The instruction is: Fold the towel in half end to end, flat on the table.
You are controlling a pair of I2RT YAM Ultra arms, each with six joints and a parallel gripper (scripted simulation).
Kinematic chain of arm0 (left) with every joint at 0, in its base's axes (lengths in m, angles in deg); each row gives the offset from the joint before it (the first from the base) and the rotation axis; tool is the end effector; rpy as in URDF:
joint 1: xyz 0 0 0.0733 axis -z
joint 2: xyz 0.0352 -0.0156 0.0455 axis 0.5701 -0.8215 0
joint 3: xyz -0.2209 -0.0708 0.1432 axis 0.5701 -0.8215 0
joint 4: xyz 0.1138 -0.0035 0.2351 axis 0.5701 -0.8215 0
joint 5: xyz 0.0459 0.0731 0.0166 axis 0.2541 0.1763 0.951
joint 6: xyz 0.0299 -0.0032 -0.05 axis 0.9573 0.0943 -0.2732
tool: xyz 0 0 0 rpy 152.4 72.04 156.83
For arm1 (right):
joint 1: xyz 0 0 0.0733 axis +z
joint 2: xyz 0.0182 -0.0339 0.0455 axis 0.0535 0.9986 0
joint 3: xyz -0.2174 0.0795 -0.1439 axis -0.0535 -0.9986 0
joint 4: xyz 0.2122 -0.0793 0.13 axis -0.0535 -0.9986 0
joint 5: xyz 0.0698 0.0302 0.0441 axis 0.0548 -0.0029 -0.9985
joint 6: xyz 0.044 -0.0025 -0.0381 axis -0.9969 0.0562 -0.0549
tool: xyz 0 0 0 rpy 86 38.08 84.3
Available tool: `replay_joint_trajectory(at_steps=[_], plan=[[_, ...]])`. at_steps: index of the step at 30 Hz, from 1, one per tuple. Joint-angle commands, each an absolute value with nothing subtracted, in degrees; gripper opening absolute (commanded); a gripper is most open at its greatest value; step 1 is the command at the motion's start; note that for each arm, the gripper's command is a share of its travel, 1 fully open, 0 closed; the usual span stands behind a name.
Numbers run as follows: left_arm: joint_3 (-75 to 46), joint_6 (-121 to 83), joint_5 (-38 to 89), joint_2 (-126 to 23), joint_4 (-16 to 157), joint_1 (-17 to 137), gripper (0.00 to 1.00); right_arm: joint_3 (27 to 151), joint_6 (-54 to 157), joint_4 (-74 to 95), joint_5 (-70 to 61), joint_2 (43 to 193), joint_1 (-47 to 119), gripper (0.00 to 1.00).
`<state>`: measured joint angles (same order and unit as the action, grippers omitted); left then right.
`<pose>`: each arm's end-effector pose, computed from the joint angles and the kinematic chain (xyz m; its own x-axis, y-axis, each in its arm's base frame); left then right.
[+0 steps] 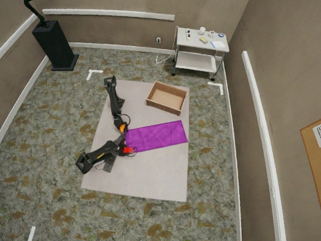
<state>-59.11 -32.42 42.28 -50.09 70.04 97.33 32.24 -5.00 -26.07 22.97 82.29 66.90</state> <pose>0.1205 -0.2073 0.1237 -0.5830 0.5712 -0.5778 0.6684 0.7415 0.0587 0.0659 0.0989 0.1324 -0.8791 -0.0434 -0.4746 -0.0707 0.9967 0.0397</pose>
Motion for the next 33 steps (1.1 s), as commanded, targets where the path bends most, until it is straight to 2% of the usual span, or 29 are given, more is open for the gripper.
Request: replay_joint_trajectory(at_steps=[1, 23, 24, 27, 28, 31, 32, 33], plan=[[-60.52, -32.18, 41.28, -51.09, 72.08, 96.61, 0.34, 31.0, -3.79, -24.14, 22.04, 83.6, 65.81, 0.34], [-59.03, -33.21, 41.32, -51.65, 71.43, 97.36, 0.34, 30.31, -3.02, -23.58, 22.31, 83.37, 65.31, 0.34], [-59.03, -33.21, 41.32, -51.65, 71.43, 97.36, 0.27, 29.91, -3.27, -22.37, 23.53, 81.22, 66.69, 0.34], [-59.03, -33.22, 41.33, -51.64, 71.34, 97.39, 0.27, 29.91, -3.03, -23.63, 22.95, 82.42, 66.49, 0.34], [-59.74, -31.94, 41.02, -51.87, 73.14, 96.16, 0.19, 29.9, -3.02, -23.62, 22.9, 82.46, 66.47, 0.24], [-59.75, -32.15, 41.0, -51.82, 72.21, 96.45, 0.19, 29.9, -3.05, -23.51, 23.16, 82.49, 66.43, 0.24], [-60.77, -31.06, 40.62, -51.59, 72.87, 95.48, 0.11, 32.78, -5.07, -22.14, 24.24, 85.13, 67.36, 0.15], [-60.56, -31.05, 40.61, -51.61, 72.52, 95.47, 0.11, 32.8, -5.08, -22.58, 24.27, 85.15, 67.36, 0.15]])
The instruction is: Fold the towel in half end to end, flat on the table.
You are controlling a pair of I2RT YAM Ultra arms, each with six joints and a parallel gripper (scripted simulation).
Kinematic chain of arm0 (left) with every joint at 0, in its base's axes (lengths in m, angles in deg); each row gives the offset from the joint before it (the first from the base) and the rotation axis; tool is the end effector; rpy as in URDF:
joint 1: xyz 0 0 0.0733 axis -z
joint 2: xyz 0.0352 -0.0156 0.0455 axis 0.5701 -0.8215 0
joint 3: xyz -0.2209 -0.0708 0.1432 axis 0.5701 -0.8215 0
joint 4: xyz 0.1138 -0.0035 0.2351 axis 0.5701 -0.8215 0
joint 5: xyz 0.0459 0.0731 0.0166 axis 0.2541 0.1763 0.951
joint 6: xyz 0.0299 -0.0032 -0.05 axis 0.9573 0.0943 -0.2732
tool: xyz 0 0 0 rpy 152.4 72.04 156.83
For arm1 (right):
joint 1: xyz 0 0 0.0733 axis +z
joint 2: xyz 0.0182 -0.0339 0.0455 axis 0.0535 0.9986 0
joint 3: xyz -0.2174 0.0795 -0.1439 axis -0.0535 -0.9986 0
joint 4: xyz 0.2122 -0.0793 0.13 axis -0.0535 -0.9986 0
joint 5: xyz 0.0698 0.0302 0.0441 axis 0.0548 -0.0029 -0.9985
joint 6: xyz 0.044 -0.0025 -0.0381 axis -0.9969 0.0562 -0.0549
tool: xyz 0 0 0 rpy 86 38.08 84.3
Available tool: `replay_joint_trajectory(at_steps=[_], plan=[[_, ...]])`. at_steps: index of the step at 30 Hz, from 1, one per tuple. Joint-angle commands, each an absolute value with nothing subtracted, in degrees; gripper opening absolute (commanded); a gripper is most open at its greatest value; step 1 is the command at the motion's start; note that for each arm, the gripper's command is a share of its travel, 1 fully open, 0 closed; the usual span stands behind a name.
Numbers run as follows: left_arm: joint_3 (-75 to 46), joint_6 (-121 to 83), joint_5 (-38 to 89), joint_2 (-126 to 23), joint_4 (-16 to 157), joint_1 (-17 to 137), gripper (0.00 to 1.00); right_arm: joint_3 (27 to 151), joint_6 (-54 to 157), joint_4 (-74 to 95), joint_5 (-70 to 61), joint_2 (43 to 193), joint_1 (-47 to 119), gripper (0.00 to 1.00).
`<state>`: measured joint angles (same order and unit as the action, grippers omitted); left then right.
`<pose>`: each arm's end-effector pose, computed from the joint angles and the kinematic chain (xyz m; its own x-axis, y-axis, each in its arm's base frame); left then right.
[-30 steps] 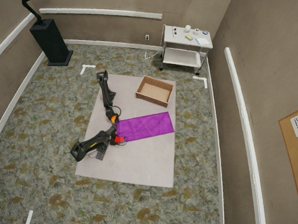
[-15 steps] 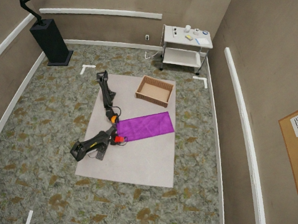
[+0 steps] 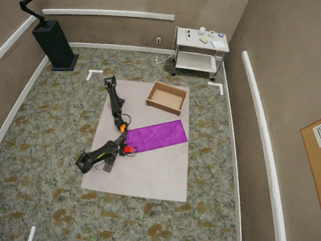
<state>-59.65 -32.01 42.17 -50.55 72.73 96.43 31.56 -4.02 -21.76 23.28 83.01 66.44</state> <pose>0.1246 -0.2072 0.1224 -0.5792 0.5523 -0.5996 0.6610 0.7487 0.0511 0.0695 0.1034 0.1306 -0.8649 -0.0309 -0.5009 -0.0774 0.9944 0.0723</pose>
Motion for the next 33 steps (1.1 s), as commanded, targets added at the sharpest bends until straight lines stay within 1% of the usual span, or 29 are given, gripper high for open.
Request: replay_joint_trajectory(at_steps=[1, 4, 5, 8, 9, 12, 13, 16, 17, 22, 23, 26, 27, 30, 31, 33], plan=[[-60.09, -31.02, 40.6, -51.64, 71.8, 95.44, 0.11, 31.03, -5.07, -22.94, 24.33, 85.08, 67.34, 0.15], [-60.04, -30.99, 40.58, -51.66, 71.76, 95.42, 0.11, 30.54, -5.15, -22.9, 24.21, 85.24, 67.04, 0.15], [-60.22, -30.43, 40.2, -51.14, 71.63, 94.74, 0.02, 30.39, -5.29, -20.43, 24.91, 85.54, 67.79, 0.05], [-60.21, -30.38, 40.18, -51.17, 71.63, 94.71, 0.02, 30.44, -5.13, -21.7, 24.92, 85.82, 67.29, 0.05], [-61.2, -30.09, 39.51, -49.43, 73.32, 94.1, 0.01, 32.52, -5.29, -19.08, 24.89, 87.13, 67.6, 0.0], [-61.21, -30.05, 39.45, -49.52, 72.61, 94.04, 0.01, 31.54, -5.03, -20.65, 23.94, 87.17, 67.47, 0.0], [-61.2, -30.03, 39.44, -49.53, 72.62, 94.03, 0.0, 33.45, -6.16, -20.32, 25.57, 88.34, 68.52, 0.0], [-61.2, -30.19, 39.59, -49.55, 72.62, 94.02, 0.0, 31.18, -6.12, -20.68, 24.64, 88.25, 68.39, 0.0], [-59.3, -32.69, 41.6, -48.79, 71.68, 97.44, 0.0, 32.34, -6.88, -21.77, 25.24, 85.55, 69.39, 0.0], [-59.22, -32.85, 41.75, -48.75, 71.45, 97.55, 0.0, 32.37, -7.01, -21.91, 24.96, 85.9, 69.51, 0.0], [-58.71, -30.81, 39.84, -48.54, 71.59, 94.76, 0.0, 34.23, -5.07, -18.82, 24.69, 89.12, 67.18, 0.0], [-58.67, -30.77, 39.77, -48.56, 71.56, 94.71, 0.0, 32.94, -5.11, -19.59, 24.63, 89.19, 67.17, 0.0], [-58.59, -28.92, 36.86, -45.86, 70.8, 91.98, 0.0, 36.03, -2.77, -18.24, 23.06, 91.21, 66.03, 0.0], [-58.38, -28.79, 36.43, -45.71, 70.27, 91.74, 0.0, 36.19, -2.61, -18.2, 22.85, 91.53, 65.84, 0.0], [-58.39, -24.66, 30.93, -41.7, 69.11, 86.89, 0.0, 38.82, -0.57, -20.94, 20.91, 87.33, 63.2, 0.0], [-57.95, -24.23, 29.73, -41.6, 68.2, 86.21, 0.0, 39.01, -0.46, -21.21, 20.49, 87.35, 63.01, 0.0]])
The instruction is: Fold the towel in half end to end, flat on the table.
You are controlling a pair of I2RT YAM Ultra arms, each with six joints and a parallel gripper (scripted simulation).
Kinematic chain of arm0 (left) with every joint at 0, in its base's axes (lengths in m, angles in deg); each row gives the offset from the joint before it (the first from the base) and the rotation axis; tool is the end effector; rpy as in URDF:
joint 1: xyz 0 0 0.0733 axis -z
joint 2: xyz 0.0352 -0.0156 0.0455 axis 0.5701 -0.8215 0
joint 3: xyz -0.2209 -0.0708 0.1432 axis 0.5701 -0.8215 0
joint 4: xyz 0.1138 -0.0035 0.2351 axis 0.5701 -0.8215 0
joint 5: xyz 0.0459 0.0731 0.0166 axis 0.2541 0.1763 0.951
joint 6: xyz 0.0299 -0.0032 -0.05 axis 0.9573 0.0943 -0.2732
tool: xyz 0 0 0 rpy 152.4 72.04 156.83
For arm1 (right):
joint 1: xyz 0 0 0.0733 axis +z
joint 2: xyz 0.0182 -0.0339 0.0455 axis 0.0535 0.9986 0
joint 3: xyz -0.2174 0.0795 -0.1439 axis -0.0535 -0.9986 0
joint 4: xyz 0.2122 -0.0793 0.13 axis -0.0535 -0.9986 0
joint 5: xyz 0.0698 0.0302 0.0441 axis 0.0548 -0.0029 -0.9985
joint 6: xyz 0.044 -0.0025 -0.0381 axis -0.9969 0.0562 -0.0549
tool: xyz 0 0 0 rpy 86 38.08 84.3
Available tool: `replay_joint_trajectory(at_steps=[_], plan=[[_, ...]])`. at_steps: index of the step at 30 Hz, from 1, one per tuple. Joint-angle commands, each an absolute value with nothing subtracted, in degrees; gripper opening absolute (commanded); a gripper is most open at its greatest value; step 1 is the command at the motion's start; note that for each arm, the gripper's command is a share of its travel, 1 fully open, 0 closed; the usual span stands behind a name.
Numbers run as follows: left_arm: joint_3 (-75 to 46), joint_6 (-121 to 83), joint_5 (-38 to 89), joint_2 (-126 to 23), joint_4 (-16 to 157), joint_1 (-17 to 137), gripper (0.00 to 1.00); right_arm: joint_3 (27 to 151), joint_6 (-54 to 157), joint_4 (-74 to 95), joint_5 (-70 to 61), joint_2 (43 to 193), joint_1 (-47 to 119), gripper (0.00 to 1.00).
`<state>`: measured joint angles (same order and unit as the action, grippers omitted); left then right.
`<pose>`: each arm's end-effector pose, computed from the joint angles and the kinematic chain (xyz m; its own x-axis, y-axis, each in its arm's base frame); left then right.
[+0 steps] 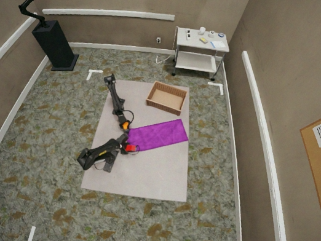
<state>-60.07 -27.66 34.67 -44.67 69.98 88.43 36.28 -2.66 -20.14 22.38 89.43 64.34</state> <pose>0.1438 -0.1855 0.1390 -0.6015 0.5136 -0.6119 0.6598 0.7512 -0.0179 0.0827 0.1194 0.1410 -0.8709 -0.0245 -0.4908 -0.0659 0.9956 0.0672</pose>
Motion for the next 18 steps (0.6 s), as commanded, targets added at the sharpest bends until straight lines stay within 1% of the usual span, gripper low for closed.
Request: replay_joint_trajectory(at_steps=[1, 2, 4, 5, 9, 10, 12, 18], plan=[[-57.79, -24.1, 29.3, -41.53, 67.83, 85.97, 0.0, 39.11, -0.47, -21.35, 20.33, 87.34, 62.98, 0.0], [-56.25, -18.57, 24.06, -37.88, 65.18, 80.89, 0.0, 43.77, -1.93, -24.61, 20.83, 85.25, 60.78, 0.0], [-56.25, -18.57, 24.06, -37.88, 65.18, 80.89, 0.0, 43.77, -1.93, -24.61, 20.83, 85.25, 60.78, 0.0], [-56.14, -14.43, 16.95, -38.21, 64.67, 76.97, 0.0, 43.19, -5.74, -24.79, 22.43, 83.1, 62.86, 0.0], [-55.09, -12.81, 13.42, -40.7, 63.31, 75.14, 0.0, 42.02, -6.21, -25.48, 22.98, 83.0, 63.41, 0.0], [-53.26, -8.76, 8.69, -36.11, 59.89, 71.65, 0.0, 47.91, -7.75, -29.1, 24.23, 80.12, 62.73, 0.0], [-52.82, -3.73, 0.8, -39.19, 59.34, 67.35, 0.0, 46.2, -11.62, -28.23, 26.33, 77.39, 64.53, 0.0], [-50.2, -0.33, -3.15, -42.25, 55.88, 65.52, 0.0, 46.9, -12.95, -29.96, 27.99, 78.8, 66.14, 0.0]])
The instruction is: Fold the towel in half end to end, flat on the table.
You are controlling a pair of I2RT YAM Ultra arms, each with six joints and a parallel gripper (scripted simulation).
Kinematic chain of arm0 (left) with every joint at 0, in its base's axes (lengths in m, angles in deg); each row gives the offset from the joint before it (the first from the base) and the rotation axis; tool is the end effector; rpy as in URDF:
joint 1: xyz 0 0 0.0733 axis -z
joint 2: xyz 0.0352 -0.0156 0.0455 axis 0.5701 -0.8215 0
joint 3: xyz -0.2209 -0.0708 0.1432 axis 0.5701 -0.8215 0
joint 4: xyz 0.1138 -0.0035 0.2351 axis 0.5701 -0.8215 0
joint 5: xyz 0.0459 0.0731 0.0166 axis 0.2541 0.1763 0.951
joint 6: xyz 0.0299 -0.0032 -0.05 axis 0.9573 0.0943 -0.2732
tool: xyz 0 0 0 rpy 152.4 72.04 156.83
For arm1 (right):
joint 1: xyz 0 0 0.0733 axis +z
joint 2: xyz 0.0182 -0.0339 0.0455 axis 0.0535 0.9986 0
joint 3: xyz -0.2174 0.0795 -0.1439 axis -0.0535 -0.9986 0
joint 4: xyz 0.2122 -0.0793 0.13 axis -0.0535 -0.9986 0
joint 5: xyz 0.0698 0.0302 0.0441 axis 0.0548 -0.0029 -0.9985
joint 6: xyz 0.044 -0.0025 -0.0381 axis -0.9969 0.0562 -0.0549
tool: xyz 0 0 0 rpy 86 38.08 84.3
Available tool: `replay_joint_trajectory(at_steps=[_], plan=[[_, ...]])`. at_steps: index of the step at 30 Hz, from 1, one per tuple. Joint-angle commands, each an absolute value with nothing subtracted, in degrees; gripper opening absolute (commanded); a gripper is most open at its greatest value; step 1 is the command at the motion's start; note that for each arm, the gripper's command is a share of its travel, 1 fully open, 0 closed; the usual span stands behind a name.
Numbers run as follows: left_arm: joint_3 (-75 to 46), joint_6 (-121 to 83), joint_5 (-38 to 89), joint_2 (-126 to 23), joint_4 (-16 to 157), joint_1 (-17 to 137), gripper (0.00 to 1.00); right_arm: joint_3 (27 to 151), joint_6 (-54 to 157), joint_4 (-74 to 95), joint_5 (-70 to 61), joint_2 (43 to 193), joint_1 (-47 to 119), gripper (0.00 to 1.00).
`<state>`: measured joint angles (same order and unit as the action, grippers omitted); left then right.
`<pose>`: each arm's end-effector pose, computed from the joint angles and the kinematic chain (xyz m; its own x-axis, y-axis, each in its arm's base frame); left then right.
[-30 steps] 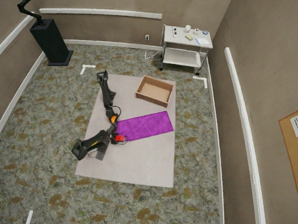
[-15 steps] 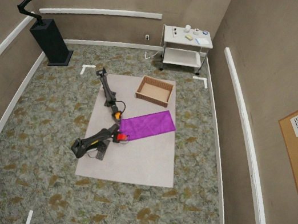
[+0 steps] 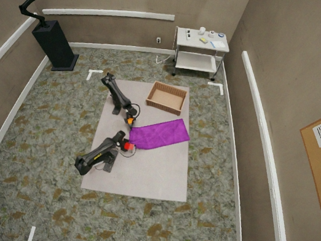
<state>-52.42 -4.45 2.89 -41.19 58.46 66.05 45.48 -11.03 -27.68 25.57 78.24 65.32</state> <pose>0.1973 -0.1395 0.1797 -0.5154 0.5472 -0.6595 0.8214 0.5348 -0.1981 0.0825 0.1197 0.2074 -0.7910 0.2185 -0.5715 0.0349 0.9487 0.3143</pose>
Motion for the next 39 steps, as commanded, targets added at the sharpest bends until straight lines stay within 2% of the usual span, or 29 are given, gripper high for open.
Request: replay_joint_trajectory(at_steps=[1, 7, 8, 12, 21, 22, 23, 25, 26, 27, 32, 33, 34, 39], plan=[[-47.69, 2.25, -8.1, -40.94, 51.75, 63.06, 0.0, 50.26, -16.62, -32.63, 30.5, 75.26, 68.06, 0.0], [-44.95, 8.09, -14.47, -44.89, 47.9, 60.13, 0.0, 50.31, -20.34, -34.02, 33.86, 76.51, 71.2, 0.0], [-43.7, 8.5, -19.34, -44.89, 46.75, 58.25, 0.0, 50.73, -21.45, -34.11, 34.11, 71.66, 71.72, 0.0], [-41.96, 8.87, -23.18, -46.27, 44.65, 57.19, 0.0, 51.11, -22.02, -35.01, 35.04, 69.8, 72.71, 0.0], [-41.61, 5.82, -24.34, -44.61, 47.18, 57.46, 0.0, 51.73, -18.1, -33.26, 32.85, 69.82, 69.36, 0.0], [-41.14, 1.13, -22.56, -46.62, 50.52, 56.06, 0.0, 50.97, -10.01, -28.36, 29.25, 72.32, 64.48, 0.0], [-45.15, -3.84, -19.82, -43.68, 53.63, 58.02, 0.0, 50.97, -9.53, -28.21, 28.59, 72.27, 63.99, 0.0], [-45.88, -4.93, -19.2, -43.17, 54.87, 58.3, 0.0, 50.98, -8.46, -27.71, 27.06, 72.32, 62.84, 0.0], [-42.19, -6.09, -18.03, -47.51, 56.68, 53.54, 0.0, 51.42, -0.83, -20.91, 24.53, 76.06, 57.86, 0.0], [-45.88, -11.47, -15.15, -43.95, 59.53, 54.87, 0.0, 51.17, 3.45, -20.06, 22.25, 75.71, 56.15, 0.0], [-49.51, -20.04, -8.53, -40.88, 65.56, 58.91, 0.0, 51.53, 8.37, -18.08, 13.14, 76.96, 50.08, 0.0], [-46.58, -20.1, -7.48, -44.39, 66.76, 53.12, 0.0, 52.18, 13.94, -11.9, 10.33, 83.09, 46.26, 0.0], [-49.92, -24.2, -3.81, -43.24, 68.42, 54.77, 0.0, 52.47, 17.62, -11.63, 7.51, 83.63, 44.4, 0.0], [-51.94, -31.31, 3.66, -40.19, 72.93, 59.45, 0.0, 53.96, 21.55, -10.56, -0.93, 87.07, 39.6, 0.0]])
